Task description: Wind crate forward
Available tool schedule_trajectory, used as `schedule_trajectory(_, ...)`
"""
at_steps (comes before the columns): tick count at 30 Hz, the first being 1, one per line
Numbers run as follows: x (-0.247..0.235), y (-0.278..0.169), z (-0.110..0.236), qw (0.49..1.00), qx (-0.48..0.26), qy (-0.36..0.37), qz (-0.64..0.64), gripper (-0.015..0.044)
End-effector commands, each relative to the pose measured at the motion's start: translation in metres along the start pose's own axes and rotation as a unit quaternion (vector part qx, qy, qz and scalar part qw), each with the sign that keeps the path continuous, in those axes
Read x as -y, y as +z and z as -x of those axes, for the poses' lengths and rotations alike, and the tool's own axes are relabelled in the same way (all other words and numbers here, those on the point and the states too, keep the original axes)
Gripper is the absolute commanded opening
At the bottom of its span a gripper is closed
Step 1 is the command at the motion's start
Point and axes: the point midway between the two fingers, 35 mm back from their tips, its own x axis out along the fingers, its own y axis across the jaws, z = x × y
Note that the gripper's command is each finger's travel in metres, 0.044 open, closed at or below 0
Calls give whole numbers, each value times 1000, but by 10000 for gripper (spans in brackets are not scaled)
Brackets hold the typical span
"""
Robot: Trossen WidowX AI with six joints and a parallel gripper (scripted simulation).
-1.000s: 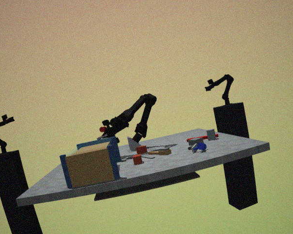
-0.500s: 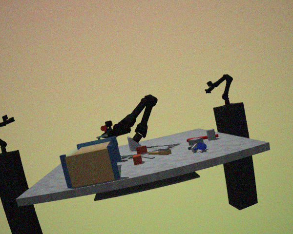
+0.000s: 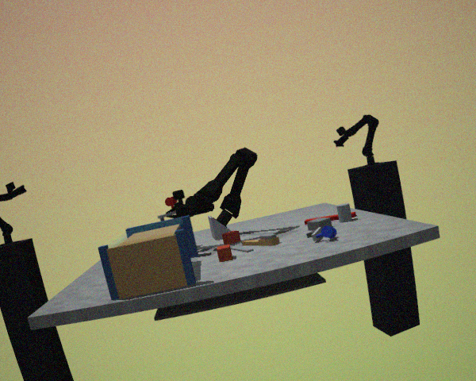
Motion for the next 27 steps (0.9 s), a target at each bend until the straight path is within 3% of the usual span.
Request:
schedule_trajectory(1,11,-1,-1,1000,1,-2,-4,0)
schedule_trajectory(27,-20,-2,-6,1000,-3,-17,7,0)
